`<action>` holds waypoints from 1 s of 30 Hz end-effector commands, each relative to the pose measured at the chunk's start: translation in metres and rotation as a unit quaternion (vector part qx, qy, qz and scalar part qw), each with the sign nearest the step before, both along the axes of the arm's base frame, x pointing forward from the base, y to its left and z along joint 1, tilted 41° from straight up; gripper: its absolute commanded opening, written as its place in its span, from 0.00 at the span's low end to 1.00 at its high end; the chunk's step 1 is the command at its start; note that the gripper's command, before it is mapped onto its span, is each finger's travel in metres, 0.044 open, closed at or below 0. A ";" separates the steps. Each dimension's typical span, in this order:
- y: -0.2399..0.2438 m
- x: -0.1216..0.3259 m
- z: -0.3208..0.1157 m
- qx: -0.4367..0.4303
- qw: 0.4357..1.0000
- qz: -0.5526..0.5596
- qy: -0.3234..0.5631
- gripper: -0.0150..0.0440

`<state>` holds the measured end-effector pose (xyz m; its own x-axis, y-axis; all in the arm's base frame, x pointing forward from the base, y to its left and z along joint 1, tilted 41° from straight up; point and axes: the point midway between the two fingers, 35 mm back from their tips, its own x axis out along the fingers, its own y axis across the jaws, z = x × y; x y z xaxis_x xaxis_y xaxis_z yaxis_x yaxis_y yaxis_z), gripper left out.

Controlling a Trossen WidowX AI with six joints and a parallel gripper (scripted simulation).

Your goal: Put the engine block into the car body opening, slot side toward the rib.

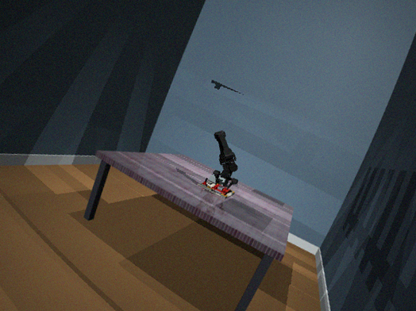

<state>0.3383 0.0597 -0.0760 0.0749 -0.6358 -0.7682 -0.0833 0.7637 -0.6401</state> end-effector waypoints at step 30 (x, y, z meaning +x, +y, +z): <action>0.008 -0.002 0.013 -0.001 1.000 0.002 0.000 0.29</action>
<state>0.3362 0.0662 -0.0635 0.0769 -0.6401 -0.7644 -0.0878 0.7594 -0.6447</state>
